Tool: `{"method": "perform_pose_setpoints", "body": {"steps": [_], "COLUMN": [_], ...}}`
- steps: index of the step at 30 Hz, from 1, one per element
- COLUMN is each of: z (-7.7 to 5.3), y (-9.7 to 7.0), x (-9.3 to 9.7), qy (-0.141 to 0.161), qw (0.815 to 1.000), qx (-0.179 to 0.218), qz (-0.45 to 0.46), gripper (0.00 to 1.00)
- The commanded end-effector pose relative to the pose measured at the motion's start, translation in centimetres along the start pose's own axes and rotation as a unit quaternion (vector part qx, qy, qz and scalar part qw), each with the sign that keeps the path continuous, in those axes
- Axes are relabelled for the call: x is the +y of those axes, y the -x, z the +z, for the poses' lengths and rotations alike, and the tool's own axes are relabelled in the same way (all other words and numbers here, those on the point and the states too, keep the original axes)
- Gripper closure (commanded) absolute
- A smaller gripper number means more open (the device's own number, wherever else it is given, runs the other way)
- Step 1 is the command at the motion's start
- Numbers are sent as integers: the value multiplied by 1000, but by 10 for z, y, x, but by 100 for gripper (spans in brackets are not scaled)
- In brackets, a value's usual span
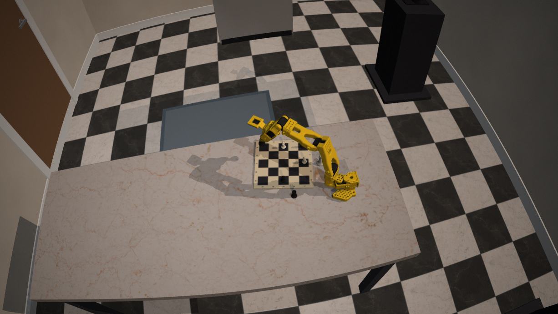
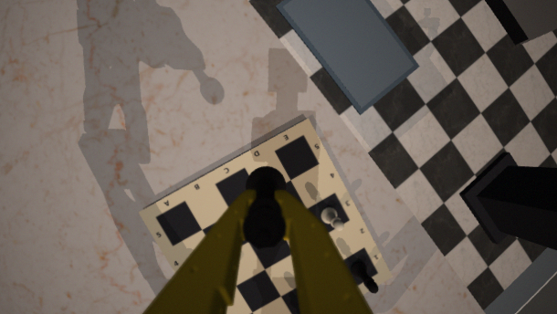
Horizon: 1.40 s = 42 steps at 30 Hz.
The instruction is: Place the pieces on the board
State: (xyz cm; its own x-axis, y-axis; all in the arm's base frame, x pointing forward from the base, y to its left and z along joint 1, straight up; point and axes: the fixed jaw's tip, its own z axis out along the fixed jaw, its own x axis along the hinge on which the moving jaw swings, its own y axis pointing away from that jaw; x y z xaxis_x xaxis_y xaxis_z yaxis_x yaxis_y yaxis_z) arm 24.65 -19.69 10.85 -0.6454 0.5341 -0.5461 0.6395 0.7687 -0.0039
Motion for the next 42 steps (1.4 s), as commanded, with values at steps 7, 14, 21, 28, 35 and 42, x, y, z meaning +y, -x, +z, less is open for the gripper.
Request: {"method": "perform_pose_setpoints", "body": {"steps": [7,14,21,28,35,42], "z": [3,9,10,8,7,7], "y": [-2,-7,-8,-8,-7,-8], "x": [-2,-1,-1,-1,-1,-1], "qy": [-1,-1,-1,-1,0,0], "qw": [1000,1000,1000,1000,1000,1000], "qx": [10,10,10,10,10,10], "qz": [1,0,0,0,0,0], "gripper": [100,100,100,100,100,100]}}
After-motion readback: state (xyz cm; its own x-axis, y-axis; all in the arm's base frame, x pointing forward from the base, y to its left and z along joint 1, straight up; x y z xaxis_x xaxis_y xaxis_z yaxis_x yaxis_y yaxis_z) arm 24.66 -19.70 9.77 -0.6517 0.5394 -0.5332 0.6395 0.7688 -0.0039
